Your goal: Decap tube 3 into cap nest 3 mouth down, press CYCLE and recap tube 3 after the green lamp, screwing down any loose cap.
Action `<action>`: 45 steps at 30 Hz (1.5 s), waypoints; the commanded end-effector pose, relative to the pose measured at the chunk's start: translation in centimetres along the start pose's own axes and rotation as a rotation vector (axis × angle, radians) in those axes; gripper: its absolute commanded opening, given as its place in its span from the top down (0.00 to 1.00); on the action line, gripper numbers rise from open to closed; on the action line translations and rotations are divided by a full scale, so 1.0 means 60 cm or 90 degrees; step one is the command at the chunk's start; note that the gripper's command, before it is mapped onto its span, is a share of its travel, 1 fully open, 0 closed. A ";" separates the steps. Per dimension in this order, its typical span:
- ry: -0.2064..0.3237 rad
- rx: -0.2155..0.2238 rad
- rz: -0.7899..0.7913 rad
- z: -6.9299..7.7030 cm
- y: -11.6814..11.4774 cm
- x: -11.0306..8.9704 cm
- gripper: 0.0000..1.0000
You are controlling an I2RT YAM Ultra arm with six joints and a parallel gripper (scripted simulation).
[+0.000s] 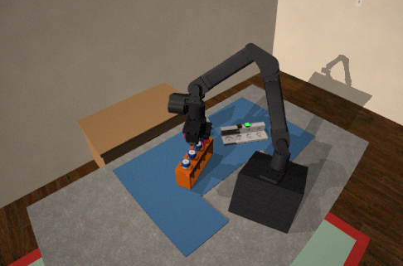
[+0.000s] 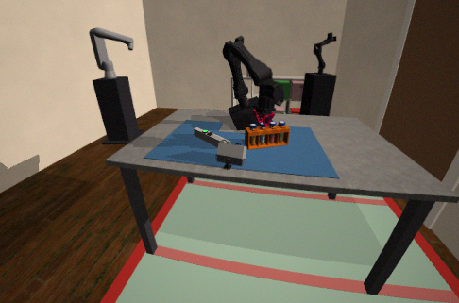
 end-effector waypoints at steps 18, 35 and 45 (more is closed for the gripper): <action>0.000 -0.005 0.056 0.005 -0.001 0.001 1.00; -0.002 -0.005 -0.389 0.004 -0.001 0.000 1.00; -0.003 -0.005 -0.644 0.004 -0.001 0.000 1.00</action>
Point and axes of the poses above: the point where the finger pads meet when closed, its own z axis back along the fingers, its own y axis across the jaws, x = y × z, the point moved 6 cm from there along z, back along the fingers, and after that the axes turned 1 degree about z, right-handed, at the moved point
